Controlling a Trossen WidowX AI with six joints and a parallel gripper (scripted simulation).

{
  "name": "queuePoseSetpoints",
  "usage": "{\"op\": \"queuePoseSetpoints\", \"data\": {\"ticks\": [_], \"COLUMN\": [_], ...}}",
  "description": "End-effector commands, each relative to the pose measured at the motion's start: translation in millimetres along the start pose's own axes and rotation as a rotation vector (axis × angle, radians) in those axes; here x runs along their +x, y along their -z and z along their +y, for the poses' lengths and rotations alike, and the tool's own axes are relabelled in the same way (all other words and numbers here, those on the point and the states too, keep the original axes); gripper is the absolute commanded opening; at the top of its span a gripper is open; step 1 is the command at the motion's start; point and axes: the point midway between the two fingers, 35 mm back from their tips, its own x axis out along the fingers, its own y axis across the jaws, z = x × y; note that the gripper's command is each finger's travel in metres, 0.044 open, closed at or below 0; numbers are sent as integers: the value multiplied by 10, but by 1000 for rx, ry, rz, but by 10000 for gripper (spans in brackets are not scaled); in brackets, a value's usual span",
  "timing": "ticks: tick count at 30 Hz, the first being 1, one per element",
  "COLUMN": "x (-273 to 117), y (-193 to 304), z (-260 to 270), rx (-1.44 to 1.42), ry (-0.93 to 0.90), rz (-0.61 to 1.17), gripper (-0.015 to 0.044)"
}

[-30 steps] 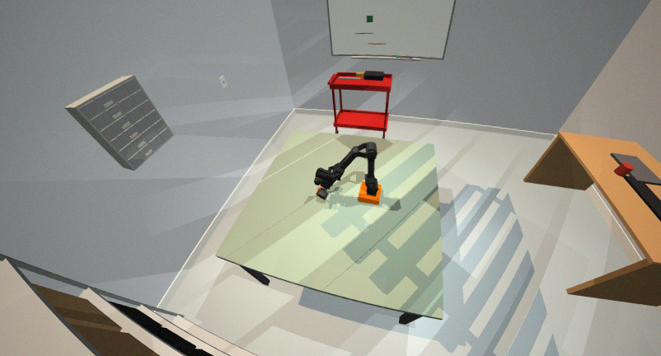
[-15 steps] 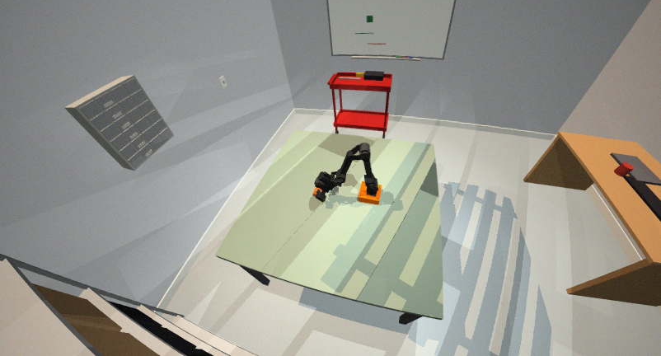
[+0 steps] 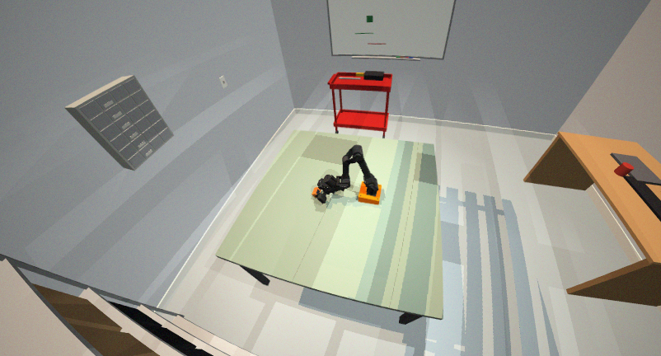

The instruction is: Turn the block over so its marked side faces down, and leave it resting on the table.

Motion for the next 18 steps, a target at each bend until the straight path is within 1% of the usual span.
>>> {"op": "queuePoseSetpoints", "data": {"ticks": [1, 11, 18], "x": [-31, -171, -204], "y": [103, 118, 94], "z": [-17, -56, -58], "rx": [-9, -6, -5], "ry": [3, 4, 4], "rz": [-22, -144, -181], "gripper": [0, 0, 0]}}
